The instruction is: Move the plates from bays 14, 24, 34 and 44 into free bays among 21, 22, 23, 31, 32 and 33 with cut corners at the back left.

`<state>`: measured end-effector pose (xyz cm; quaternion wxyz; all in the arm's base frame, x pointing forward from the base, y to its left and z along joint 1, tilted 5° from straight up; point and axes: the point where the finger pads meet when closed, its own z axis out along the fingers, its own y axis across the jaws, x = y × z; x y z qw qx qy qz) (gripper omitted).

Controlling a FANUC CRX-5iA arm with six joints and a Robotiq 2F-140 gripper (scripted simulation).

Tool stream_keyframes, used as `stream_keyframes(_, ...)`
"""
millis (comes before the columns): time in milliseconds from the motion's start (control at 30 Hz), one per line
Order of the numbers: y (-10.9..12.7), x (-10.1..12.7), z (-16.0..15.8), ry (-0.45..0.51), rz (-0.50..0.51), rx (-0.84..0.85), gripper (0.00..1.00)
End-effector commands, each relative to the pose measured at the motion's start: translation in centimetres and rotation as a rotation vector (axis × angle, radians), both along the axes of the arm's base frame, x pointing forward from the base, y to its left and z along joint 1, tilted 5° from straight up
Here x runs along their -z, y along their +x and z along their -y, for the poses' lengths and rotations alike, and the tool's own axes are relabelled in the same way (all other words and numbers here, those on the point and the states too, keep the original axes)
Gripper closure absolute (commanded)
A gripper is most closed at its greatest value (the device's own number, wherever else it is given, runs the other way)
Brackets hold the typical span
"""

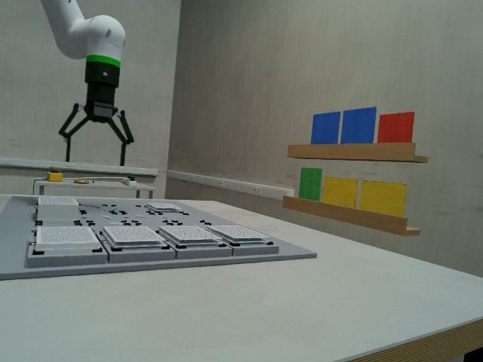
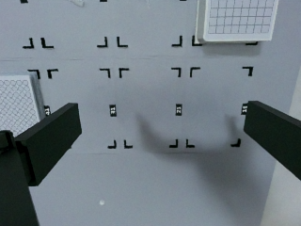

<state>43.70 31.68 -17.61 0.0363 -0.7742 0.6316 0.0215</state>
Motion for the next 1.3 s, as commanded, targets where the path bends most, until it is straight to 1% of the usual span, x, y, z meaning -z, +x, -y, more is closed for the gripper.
stream_keyframes(0, 0.1, -0.1, 0.0, 0.001, 0.001, 0.0, 0.0)
stream_keyframes(300, 0.1, -0.1, 0.0, 0.001, 0.001, 0.0, 0.0)
stream_keyframes(367, 0.9, -0.1, -0.2, 0.001, 0.002, 0.0, 0.0)
stream_keyframes(433, 0.9, -0.1, -0.2, 0.001, 0.002, 0.0, 0.0)
stream_keyframes(933, 6.7, -0.3, -1.4, 0.001, 0.002, 0.0, 0.0)
stream_keyframes(1000, 6.7, -0.3, -1.4, 0.001, 0.002, 0.0, 0.0)
stream_keyframes(1267, 9.9, -0.4, -2.0, 0.001, 0.002, 0.0, 0.0)
